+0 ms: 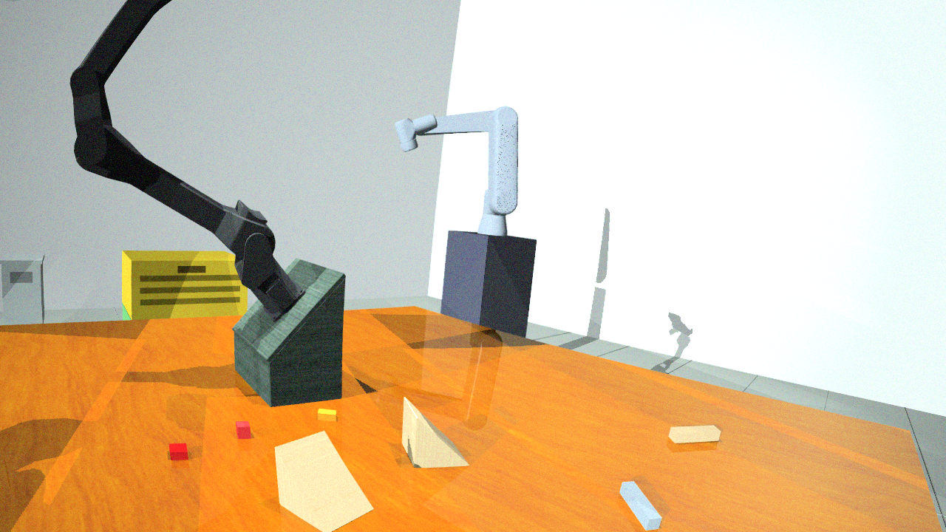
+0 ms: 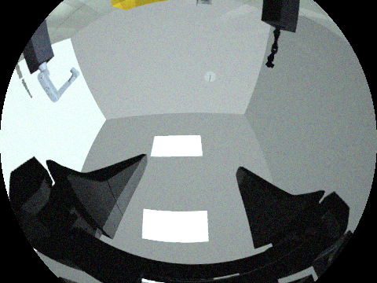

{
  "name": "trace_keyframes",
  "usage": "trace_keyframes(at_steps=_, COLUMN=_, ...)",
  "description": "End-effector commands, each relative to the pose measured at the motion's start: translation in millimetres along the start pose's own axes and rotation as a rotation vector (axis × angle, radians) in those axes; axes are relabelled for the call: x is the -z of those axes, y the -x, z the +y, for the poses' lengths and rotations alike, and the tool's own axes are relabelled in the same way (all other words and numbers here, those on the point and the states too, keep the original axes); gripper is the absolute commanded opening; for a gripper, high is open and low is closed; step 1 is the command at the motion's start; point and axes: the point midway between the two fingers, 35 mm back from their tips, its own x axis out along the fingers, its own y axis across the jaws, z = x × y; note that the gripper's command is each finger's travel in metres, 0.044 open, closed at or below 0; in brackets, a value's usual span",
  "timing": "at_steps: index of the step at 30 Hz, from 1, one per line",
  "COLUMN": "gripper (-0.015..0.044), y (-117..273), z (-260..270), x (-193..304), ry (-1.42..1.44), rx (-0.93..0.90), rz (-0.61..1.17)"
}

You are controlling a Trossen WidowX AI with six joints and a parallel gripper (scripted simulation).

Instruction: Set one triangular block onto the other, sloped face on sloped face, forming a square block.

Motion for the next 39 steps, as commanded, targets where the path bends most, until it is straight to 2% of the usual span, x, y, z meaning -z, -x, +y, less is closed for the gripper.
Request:
trace_keyframes(at_steps=1, gripper=0.044, y=18, z=26, x=48, ry=-0.152, rx=-0.017, rz=0.196)
trace_keyframes(at_steps=10, gripper=0.044, y=89, z=80, x=138, ry=-0.433, rx=-0.022, rz=0.638)
trace_keyframes(at_steps=19, gripper=0.044, y=191, z=130, x=189, ry=-0.628, rx=-0.013, rz=1.068)
trace_keyframes(at_steps=29, gripper=0.044, y=326, z=177, x=202, ry=-0.753, rx=-0.005, rz=1.554)
trace_keyframes(at_steps=35, gripper=0.044, y=369, z=187, x=195, ry=-0.775, rx=0.0, rz=1.7)
trace_keyframes(at_steps=39, gripper=0.044, y=416, z=197, x=183, ry=-0.817, rx=0.04, rz=1.878)
